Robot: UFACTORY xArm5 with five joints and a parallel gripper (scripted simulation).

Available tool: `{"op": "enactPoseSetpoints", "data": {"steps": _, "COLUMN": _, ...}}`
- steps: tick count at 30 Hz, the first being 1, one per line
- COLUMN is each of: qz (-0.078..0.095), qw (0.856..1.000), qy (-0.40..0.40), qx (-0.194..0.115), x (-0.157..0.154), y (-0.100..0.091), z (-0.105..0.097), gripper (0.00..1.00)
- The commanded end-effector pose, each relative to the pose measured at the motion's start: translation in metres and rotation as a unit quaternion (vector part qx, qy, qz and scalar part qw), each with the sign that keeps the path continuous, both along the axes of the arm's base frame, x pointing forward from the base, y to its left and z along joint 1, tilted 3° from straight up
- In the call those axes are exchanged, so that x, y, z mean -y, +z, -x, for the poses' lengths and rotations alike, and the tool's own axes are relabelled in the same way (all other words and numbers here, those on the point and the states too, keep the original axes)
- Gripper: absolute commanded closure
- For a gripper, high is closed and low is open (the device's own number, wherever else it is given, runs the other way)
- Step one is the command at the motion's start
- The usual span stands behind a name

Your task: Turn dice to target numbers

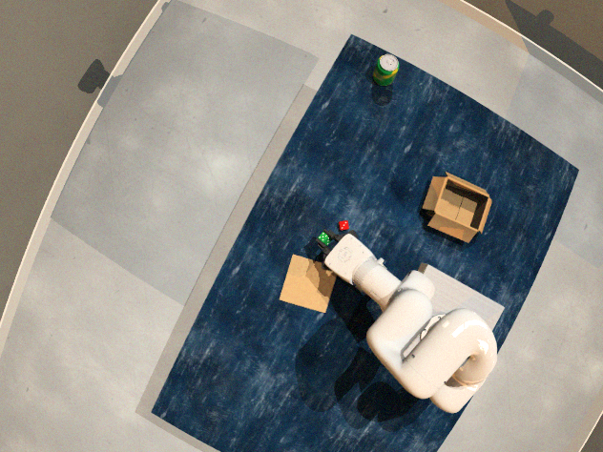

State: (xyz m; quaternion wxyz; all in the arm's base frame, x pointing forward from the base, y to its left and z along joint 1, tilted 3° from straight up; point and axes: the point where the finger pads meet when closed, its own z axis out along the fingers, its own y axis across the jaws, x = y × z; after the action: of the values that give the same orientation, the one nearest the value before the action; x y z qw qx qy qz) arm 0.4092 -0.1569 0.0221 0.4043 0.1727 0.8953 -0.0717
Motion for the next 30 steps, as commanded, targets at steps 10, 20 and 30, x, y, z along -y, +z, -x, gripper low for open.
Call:
{"op": "enactPoseSetpoints", "data": {"steps": 10, "qz": 0.013, "qw": 0.999, "qy": 0.0, "qx": 0.035, "x": 0.001, "y": -0.001, "z": -0.001, "gripper": 0.79}}
{"op": "enactPoseSetpoints", "data": {"steps": 20, "qz": 0.013, "qw": 0.999, "qy": 0.0, "qx": 0.035, "x": 0.0, "y": -0.023, "z": -0.001, "gripper": 0.79}}
{"op": "enactPoseSetpoints", "data": {"steps": 30, "qz": 0.012, "qw": 0.999, "qy": 0.0, "qx": 0.035, "x": -0.001, "y": -0.052, "z": 0.0, "gripper": 0.79}}
